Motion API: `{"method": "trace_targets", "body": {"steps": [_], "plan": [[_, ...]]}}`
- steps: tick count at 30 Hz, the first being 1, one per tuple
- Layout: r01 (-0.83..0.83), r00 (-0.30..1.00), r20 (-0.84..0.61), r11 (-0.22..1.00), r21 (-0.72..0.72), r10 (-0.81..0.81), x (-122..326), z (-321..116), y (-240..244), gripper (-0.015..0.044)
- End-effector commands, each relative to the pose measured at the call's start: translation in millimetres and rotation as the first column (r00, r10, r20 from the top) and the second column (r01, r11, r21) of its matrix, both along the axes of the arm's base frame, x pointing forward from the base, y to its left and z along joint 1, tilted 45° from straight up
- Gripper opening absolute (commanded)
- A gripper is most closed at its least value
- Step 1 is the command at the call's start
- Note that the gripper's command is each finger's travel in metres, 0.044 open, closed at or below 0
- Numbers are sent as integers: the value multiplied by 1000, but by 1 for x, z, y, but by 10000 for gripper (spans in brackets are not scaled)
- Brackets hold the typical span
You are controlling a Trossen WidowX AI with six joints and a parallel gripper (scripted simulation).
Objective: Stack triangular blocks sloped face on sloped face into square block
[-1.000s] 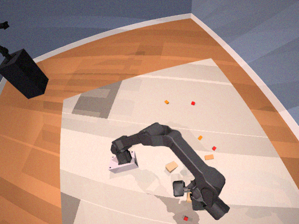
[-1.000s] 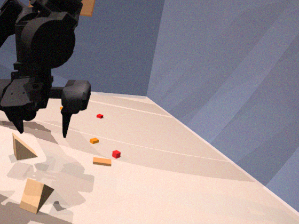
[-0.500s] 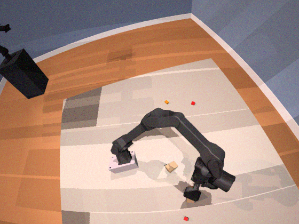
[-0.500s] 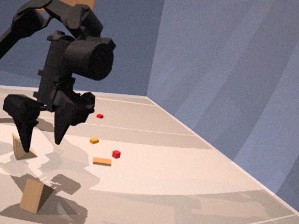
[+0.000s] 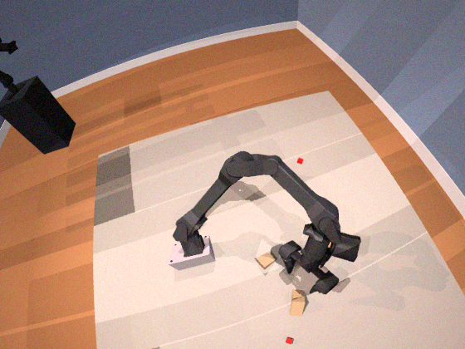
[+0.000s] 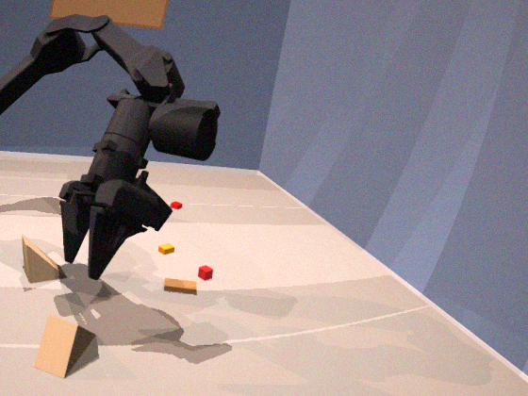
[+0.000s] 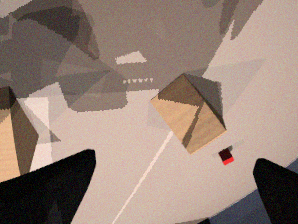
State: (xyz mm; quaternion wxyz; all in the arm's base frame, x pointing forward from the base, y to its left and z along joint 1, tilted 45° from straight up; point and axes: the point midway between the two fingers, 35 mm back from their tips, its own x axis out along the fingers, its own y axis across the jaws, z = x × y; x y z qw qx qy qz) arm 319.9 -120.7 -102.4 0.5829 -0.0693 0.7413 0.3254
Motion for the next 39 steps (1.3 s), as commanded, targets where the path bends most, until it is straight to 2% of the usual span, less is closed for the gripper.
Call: {"method": "trace_targets", "body": {"steps": [1, 16, 26, 39], "plan": [[-700, 698, 129, 709, -84, 704, 9, 12, 12, 440], [-700, 698, 129, 709, -84, 704, 9, 10, 12, 440], [-700, 698, 129, 709, -85, 705, -16, -82, 13, 440], [-700, 698, 129, 709, -85, 705, -19, -84, 13, 440]]}}
